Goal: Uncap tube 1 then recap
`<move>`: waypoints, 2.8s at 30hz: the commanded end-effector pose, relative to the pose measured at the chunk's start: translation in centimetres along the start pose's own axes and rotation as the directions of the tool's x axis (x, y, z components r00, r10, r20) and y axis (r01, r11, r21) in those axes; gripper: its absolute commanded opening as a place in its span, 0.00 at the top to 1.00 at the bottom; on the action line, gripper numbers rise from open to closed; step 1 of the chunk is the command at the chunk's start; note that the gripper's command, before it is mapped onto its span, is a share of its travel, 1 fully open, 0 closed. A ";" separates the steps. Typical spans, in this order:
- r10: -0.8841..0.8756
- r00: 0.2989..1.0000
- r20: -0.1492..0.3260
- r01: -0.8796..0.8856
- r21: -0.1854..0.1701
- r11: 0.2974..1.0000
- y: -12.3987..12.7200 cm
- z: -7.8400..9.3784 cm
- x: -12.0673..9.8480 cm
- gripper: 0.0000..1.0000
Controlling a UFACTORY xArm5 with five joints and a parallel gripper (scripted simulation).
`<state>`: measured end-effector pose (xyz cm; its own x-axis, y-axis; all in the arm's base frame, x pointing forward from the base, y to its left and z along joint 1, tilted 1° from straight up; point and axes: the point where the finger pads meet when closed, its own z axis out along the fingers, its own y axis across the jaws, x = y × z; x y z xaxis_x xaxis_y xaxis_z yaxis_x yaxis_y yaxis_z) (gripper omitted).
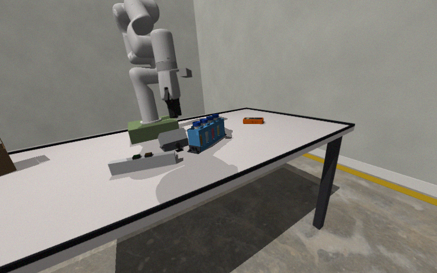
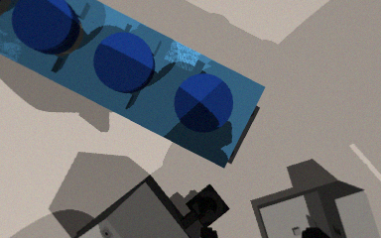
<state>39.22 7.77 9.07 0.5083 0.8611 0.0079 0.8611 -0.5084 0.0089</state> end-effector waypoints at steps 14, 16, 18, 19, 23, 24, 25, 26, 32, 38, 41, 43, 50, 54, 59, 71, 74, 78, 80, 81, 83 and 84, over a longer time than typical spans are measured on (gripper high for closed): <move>-0.279 0.960 -0.001 0.279 0.005 0.960 0.1 -0.1 0.1 0.54; -0.311 0.950 -0.001 0.311 0.006 0.950 0.1 -0.1 0.1 0.54; -0.342 0.940 0.000 0.342 0.007 0.940 0.1 -0.1 0.1 0.54; -0.358 0.934 0.000 0.358 0.007 0.934 0.1 -0.1 0.1 0.54; -0.404 0.915 0.001 0.404 0.008 0.915 0.1 -0.1 0.1 0.54; -0.404 0.915 0.001 0.404 0.008 0.915 0.1 -0.1 0.1 0.54; -0.419 0.908 0.001 0.419 0.008 0.908 0.1 -0.1 0.1 0.54; -0.434 0.901 0.001 0.434 0.008 0.901 0.1 -0.1 0.1 0.54; -0.522 0.853 0.002 0.522 0.010 0.853 0.1 -0.1 0.1 0.54; -0.605 0.797 0.003 0.605 0.012 0.796 0.1 -0.1 0.1 0.54; -0.618 0.786 0.003 0.618 0.013 0.786 0.1 -0.1 0.1 0.54; -0.644 0.765 0.003 0.644 0.013 0.765 0.1 -0.1 0.1 0.54; -0.728 0.685 0.004 0.728 0.016 0.685 0.1 -0.1 0.1 0.54; -0.772 0.635 0.004 0.772 0.017 0.635 0.1 -0.1 0.1 0.54; -0.803 0.596 0.004 0.803 0.018 0.596 0.1 -0.1 0.1 0.54; -0.891 0.455 0.004 0.890 0.022 0.455 0.1 -0.1 0.1 0.54; -0.891 0.455 0.004 0.890 0.022 0.455 0.1 -0.1 0.1 0.54; -0.891 0.455 0.004 0.890 0.022 0.455 0.1 -0.1 0.1 0.54; -0.891 0.455 0.004 0.890 0.022 0.455 0.1 -0.1 0.1 0.54; -0.891 0.455 0.004 0.890 0.022 0.455 0.1 -0.1 0.1 0.54; -0.850 0.527 0.005 0.850 0.022 0.527 -0.5 -0.1 0.6 0.54; -0.803 0.596 0.007 0.803 0.021 0.596 -1.2 -0.1 1.2 0.54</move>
<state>39.21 7.78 9.07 -0.5321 0.8467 0.0037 0.8466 0.5321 -0.0098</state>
